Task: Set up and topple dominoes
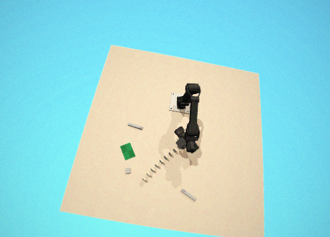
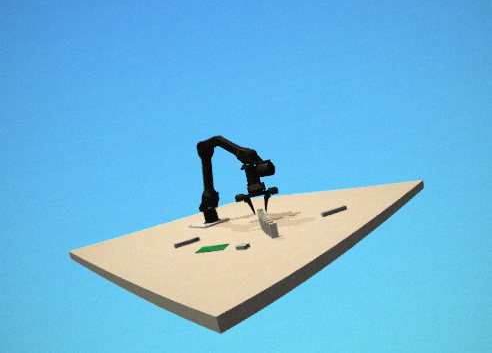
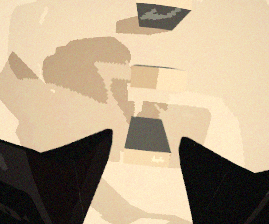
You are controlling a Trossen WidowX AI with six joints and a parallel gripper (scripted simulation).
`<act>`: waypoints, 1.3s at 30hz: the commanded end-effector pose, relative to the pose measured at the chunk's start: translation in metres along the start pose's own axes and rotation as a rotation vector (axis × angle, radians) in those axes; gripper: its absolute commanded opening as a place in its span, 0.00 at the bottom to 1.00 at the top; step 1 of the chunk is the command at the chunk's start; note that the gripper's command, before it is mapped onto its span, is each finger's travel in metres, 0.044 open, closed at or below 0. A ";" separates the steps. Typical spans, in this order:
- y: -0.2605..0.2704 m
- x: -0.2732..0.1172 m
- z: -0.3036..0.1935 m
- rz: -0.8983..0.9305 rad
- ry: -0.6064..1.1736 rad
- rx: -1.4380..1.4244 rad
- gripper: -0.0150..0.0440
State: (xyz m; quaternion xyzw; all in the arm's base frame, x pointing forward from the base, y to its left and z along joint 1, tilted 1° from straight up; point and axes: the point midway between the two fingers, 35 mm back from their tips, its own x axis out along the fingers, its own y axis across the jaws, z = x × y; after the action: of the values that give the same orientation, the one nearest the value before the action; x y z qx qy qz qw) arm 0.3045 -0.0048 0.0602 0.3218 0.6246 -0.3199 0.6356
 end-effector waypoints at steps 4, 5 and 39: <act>0.000 0.000 0.000 0.001 -0.002 -0.006 0.93; 0.000 0.000 0.000 0.001 -0.002 -0.006 0.97; 0.001 -0.070 -0.039 0.002 0.000 -1.508 0.29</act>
State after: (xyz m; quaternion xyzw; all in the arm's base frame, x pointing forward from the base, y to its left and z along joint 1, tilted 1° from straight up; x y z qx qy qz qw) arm 0.2931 0.0137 0.1551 0.0299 0.7024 -0.0344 0.7103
